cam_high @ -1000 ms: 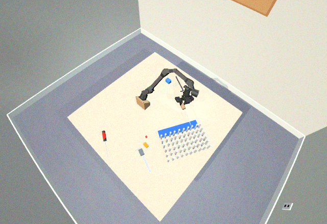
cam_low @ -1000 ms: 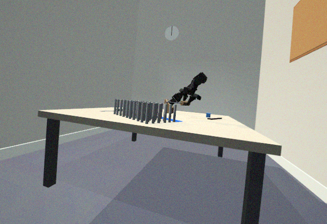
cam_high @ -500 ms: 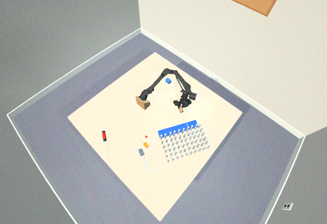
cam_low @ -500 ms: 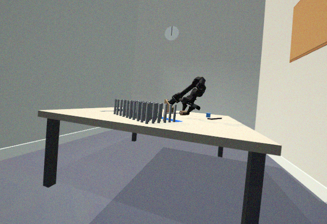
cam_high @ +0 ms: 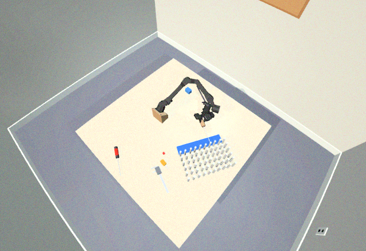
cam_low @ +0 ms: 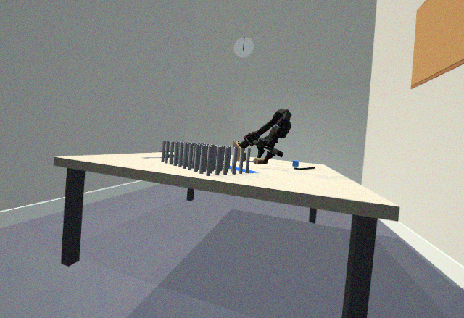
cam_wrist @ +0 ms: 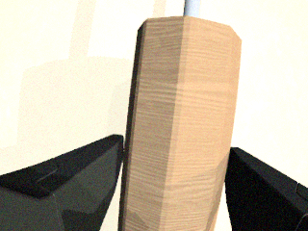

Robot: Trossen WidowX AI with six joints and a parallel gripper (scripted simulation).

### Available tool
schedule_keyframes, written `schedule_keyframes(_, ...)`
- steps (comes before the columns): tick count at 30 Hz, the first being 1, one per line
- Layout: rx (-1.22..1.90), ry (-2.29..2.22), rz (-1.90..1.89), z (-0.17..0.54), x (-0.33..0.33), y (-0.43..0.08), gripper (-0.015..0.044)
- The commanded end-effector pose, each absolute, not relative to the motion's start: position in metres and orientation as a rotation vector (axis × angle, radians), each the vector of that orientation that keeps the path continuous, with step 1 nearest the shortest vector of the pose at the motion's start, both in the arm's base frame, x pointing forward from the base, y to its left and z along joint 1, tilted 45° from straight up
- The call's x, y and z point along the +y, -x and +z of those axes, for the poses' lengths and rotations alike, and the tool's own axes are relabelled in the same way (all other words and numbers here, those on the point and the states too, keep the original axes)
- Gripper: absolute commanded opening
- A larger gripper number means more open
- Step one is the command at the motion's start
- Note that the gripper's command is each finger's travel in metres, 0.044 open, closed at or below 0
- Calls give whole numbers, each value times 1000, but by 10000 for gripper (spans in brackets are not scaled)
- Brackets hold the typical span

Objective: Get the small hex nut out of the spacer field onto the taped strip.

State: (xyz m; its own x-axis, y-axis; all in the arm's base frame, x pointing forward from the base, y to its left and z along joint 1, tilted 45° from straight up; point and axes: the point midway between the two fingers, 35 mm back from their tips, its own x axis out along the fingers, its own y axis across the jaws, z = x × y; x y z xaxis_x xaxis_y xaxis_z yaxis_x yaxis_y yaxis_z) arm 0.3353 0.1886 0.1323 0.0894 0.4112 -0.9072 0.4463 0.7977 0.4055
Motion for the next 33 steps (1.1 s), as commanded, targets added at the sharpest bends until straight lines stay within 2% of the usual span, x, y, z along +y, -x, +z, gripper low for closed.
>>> schedule_keyframes(1, 1512, -718, -31, 133, 186, -341, 0)
schedule_keyframes(33, 1509, -715, -28, 124, 180, -363, 0)
